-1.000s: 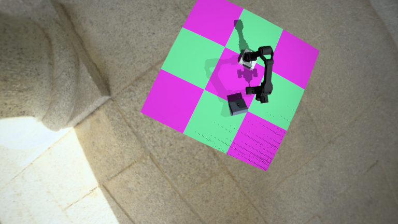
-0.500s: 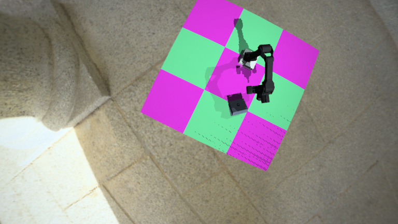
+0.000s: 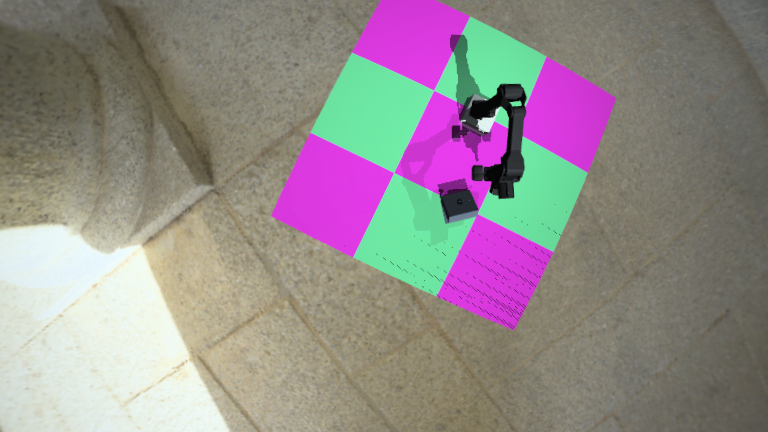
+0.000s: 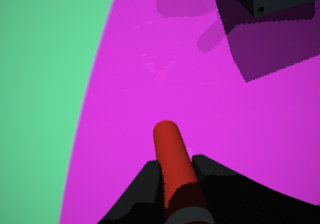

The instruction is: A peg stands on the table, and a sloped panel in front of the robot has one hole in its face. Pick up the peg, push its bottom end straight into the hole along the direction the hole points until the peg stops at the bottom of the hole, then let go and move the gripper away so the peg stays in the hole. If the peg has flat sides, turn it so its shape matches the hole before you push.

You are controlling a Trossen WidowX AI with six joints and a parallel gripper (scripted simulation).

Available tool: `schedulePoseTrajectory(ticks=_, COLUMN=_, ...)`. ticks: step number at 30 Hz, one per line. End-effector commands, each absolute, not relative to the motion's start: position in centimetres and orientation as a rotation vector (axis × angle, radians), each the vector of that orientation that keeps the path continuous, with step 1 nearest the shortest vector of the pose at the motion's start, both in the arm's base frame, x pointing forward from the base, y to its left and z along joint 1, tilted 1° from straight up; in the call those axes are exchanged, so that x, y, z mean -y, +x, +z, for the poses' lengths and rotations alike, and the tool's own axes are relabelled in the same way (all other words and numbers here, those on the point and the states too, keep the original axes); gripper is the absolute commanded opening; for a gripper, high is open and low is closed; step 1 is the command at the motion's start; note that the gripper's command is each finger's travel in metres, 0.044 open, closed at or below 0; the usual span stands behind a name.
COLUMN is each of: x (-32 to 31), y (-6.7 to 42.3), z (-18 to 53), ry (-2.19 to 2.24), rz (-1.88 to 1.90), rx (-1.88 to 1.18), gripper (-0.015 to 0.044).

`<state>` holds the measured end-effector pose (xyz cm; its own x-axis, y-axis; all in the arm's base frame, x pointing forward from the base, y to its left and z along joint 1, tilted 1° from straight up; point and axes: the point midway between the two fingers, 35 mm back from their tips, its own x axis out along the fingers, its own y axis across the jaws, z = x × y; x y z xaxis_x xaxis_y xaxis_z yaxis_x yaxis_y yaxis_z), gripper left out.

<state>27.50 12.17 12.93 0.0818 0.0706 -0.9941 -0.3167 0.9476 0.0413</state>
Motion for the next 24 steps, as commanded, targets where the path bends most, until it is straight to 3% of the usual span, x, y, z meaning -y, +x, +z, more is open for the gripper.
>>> schedulePoseTrajectory(ticks=1, x=-12.0, y=27.7, z=13.0, ry=-0.165, rz=0.284, rx=-1.457, gripper=0.0000)
schedulePoseTrajectory(ticks=24, x=-10.1, y=29.5, z=13.9, ry=0.030, rz=0.222, rx=-1.392, gripper=0.0000)
